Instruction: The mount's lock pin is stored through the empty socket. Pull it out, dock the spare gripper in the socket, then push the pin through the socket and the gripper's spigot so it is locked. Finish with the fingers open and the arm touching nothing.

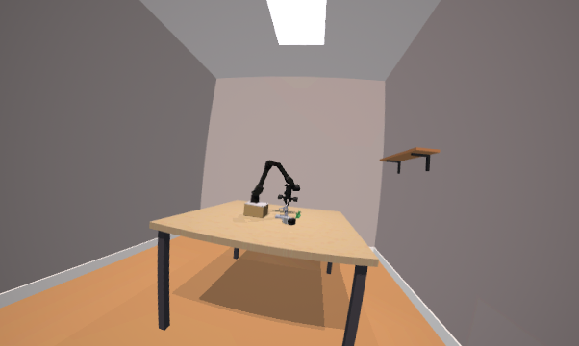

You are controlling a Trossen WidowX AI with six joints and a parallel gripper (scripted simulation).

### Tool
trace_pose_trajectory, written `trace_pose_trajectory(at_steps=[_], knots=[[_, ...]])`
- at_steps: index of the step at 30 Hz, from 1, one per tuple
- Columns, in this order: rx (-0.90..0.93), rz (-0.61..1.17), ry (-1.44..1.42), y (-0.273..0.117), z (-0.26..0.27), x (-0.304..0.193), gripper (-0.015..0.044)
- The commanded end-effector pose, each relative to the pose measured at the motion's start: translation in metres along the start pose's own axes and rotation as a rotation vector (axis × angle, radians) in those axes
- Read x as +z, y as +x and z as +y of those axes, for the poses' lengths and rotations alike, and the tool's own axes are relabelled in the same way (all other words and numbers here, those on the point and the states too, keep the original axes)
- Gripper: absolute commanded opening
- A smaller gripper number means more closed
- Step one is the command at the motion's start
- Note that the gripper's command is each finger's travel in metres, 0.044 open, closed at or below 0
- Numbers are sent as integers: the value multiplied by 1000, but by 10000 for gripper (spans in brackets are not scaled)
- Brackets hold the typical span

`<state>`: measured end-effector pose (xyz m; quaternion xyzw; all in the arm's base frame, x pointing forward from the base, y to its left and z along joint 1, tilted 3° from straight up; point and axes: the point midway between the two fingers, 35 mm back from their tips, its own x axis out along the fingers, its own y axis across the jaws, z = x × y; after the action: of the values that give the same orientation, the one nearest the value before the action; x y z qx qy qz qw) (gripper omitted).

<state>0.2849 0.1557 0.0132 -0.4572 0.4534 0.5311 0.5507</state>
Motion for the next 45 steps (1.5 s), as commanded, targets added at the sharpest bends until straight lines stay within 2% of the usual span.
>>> trace_pose_trajectory(at_steps=[1,7,15,45], knots=[[-4,-2,0,-9,0,2,0],[6,3,0,-18,2,3,0],[11,5,1,-11,1,2,0],[-14,-1,76,-20,-89,34,0]])
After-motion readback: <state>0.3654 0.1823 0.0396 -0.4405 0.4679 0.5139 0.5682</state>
